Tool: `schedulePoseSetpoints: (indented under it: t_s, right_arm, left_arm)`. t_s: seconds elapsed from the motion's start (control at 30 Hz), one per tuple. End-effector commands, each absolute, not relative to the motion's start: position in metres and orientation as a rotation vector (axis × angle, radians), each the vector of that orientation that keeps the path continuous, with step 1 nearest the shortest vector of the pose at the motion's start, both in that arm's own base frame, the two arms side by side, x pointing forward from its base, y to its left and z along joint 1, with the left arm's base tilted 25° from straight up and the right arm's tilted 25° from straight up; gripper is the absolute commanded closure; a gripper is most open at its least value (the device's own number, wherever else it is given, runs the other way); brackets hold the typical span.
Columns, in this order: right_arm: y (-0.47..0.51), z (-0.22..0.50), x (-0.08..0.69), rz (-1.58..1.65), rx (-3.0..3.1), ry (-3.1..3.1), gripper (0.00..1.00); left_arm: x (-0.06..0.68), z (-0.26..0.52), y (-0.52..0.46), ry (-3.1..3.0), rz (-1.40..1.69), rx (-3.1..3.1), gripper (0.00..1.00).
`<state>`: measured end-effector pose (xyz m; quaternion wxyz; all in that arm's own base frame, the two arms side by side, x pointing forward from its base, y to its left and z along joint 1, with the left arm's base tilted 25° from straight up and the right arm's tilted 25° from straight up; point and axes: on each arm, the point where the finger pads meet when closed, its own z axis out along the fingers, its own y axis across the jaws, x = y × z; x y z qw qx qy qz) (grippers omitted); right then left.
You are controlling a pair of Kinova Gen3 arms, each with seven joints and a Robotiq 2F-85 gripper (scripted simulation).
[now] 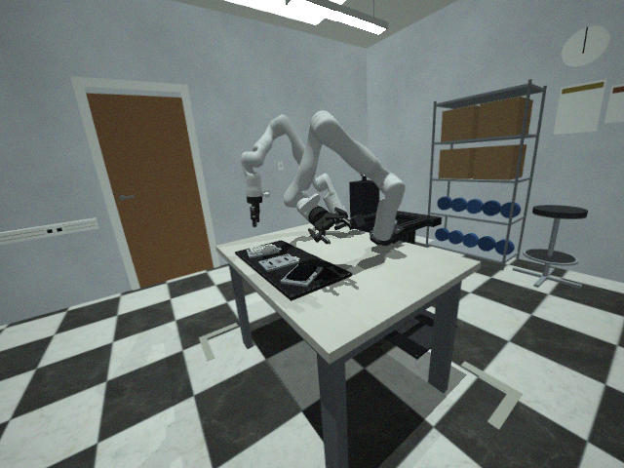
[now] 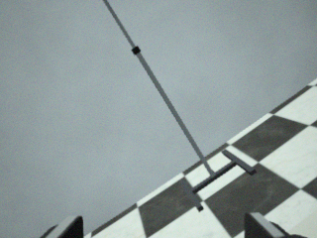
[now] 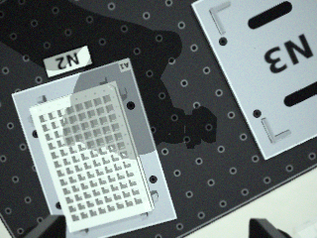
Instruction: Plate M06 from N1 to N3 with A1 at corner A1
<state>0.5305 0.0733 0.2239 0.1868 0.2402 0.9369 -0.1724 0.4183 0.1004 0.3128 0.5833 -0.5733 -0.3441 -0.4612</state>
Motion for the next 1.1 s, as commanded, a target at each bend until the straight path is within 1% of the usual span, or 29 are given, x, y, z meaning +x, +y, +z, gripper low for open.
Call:
schedulePoseSetpoints:
  t_s: [0.0,0.53,1.07]
  right_arm:
    - [0.074,0.225,0.531,-0.483,0.675,2.637,0.002]
    - [0.074,0.225,0.531,-0.483,0.675,2.637,0.002]
    - [0.001,0.233,0.529,-0.469,0.81,2.654,0.002]
  left_arm:
    - [0.418,0.313,0.1,-0.804,-1.078,-1.338,0.002]
    - [0.418,0.313,0.1,-0.804,-1.078,-1.338,0.002]
    - [0.418,0.313,0.1,-0.804,-1.078,-1.338,0.002]
